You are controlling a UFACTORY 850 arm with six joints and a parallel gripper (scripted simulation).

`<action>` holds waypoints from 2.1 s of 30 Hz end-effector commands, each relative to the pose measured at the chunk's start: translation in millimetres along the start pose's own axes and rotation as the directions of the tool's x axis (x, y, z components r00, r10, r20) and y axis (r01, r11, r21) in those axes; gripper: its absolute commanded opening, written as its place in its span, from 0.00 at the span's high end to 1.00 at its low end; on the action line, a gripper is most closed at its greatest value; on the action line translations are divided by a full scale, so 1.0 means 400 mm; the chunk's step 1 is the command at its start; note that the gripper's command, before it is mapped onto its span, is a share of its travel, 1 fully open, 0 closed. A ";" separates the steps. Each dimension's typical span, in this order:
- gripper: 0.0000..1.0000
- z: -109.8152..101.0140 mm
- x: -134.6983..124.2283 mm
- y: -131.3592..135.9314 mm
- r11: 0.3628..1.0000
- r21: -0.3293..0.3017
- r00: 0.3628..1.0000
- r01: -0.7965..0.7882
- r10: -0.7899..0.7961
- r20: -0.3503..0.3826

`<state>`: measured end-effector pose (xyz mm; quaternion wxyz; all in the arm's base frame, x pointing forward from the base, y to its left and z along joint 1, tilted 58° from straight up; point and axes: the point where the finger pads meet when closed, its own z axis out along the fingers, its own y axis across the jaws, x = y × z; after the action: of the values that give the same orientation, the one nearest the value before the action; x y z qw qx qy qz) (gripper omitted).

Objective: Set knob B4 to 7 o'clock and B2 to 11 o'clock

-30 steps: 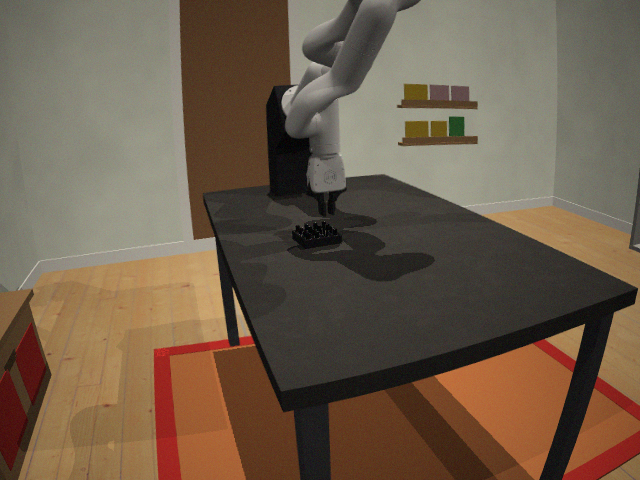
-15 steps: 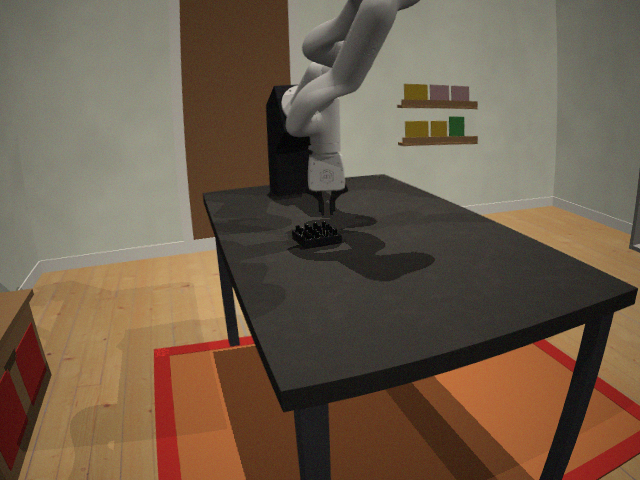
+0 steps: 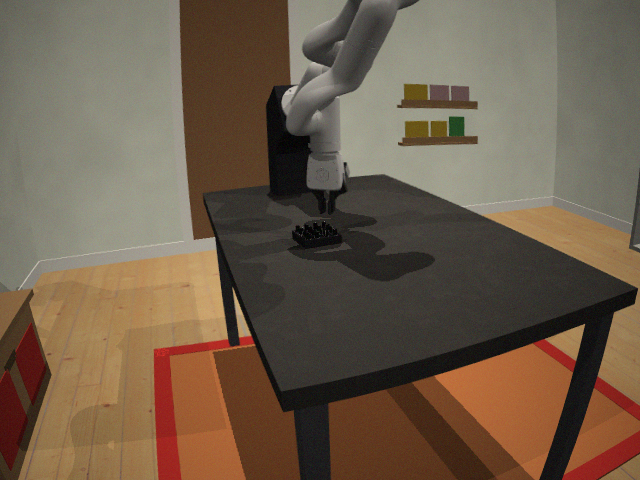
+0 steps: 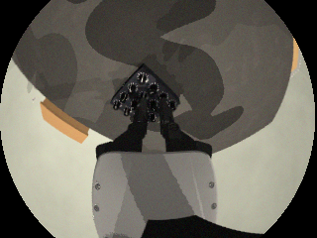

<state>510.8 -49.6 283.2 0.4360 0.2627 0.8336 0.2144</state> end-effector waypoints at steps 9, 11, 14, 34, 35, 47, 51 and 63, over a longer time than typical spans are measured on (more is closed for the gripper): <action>0.81 -0.006 0.000 0.000 0.929 -0.001 0.929 -0.370 0.370 -0.014; 0.81 -0.007 0.000 0.000 0.905 0.000 0.904 -0.426 0.426 -0.014; 0.81 -0.009 0.000 0.000 0.862 0.001 0.862 -0.507 0.507 -0.014; 0.81 -0.018 0.000 0.000 0.433 0.009 0.433 -0.901 0.901 -0.011; 0.81 -0.018 0.000 0.000 0.433 0.009 0.433 -0.901 0.901 -0.011; 0.81 -0.023 0.001 0.000 0.072 0.012 0.071 -0.997 0.997 -0.007; 0.81 -0.025 0.001 0.000 -0.050 0.013 -0.050 -0.999 0.999 -0.005; 0.81 -0.031 0.001 0.000 -0.384 0.014 -0.384 -0.923 0.923 0.000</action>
<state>501.0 -50.8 288.7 0.0940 0.8224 0.2957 0.4769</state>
